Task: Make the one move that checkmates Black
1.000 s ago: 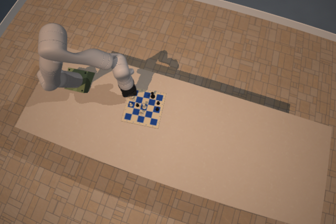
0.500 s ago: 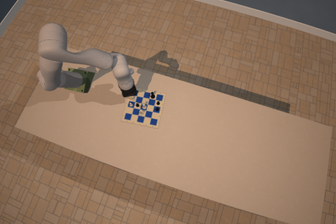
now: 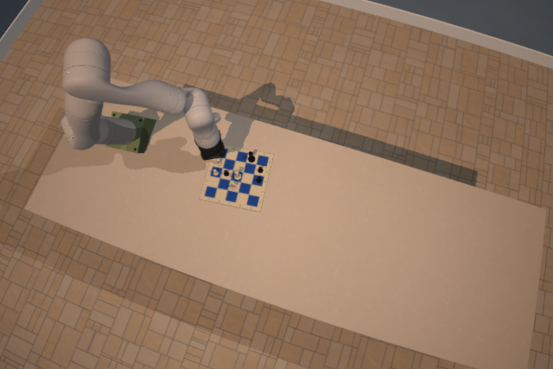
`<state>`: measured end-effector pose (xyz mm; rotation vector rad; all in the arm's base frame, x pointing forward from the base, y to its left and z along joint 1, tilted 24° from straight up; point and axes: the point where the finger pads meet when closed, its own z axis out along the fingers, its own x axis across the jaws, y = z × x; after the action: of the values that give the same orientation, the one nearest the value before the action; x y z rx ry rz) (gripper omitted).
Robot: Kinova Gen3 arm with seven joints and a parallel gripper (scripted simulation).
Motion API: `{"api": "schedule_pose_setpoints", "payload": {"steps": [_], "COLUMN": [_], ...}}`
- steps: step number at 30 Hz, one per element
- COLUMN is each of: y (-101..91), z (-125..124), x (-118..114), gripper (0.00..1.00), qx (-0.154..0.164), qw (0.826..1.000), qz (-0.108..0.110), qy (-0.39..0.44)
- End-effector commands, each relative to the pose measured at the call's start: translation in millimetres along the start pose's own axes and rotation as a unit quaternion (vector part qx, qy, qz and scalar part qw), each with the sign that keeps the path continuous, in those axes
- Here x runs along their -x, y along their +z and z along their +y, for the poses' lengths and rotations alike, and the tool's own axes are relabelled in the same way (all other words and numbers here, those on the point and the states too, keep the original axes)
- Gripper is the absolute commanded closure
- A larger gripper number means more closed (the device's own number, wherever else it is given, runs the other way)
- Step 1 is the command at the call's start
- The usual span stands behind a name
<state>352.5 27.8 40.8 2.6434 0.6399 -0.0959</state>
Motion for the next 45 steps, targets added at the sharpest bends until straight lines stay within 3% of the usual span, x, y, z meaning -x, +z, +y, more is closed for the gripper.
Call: {"api": "schedule_pose_setpoints", "payload": {"steps": [1,21,45], "y": [-0.5,3.6,33.6], "z": [-0.1,-0.2,-1.5], "x": [-0.5,-0.4,-0.1], "gripper": [0.27,0.27,0.27], "qx": [0.0,-0.001,-0.001], "qw": [1.0,1.0,1.0], "qz": [0.001,0.0,0.0], "qy": [0.0,0.0,-0.001]}}
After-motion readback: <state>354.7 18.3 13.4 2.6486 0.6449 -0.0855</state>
